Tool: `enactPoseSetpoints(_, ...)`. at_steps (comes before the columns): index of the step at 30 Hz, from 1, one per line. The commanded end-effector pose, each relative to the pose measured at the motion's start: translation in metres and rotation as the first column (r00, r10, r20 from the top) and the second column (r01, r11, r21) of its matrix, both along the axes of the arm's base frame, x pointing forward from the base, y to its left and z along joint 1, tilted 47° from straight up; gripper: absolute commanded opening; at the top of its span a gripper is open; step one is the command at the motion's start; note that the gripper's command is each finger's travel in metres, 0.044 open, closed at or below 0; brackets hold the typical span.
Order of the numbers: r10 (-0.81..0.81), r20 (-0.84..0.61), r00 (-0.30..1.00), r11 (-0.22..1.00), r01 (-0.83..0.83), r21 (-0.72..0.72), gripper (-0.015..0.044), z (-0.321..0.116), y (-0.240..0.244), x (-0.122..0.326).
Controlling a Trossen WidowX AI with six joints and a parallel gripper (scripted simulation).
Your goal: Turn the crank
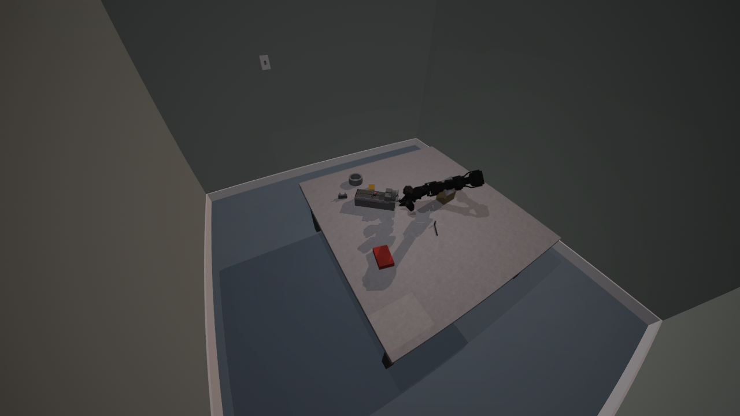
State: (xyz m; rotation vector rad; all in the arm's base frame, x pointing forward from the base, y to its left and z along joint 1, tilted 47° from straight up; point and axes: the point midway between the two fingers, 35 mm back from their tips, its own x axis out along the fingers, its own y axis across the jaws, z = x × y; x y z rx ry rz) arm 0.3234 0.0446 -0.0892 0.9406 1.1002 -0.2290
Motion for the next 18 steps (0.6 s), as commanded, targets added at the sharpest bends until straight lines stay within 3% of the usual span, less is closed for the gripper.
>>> enactPoseSetpoints(1,-0.007,-0.005,1.000,1.000,0.007,-0.002,0.0046,-0.0010,-0.0007,-0.0014)
enactPoseSetpoints(3,-0.007,-0.005,1.000,1.000,0.007,-0.002,0.0000,-0.0010,-0.0007,-0.0014)
enactPoseSetpoints(18,-0.007,-0.005,1.000,1.000,0.007,-0.002,0.0000,0.0011,-0.0018,-0.0002)
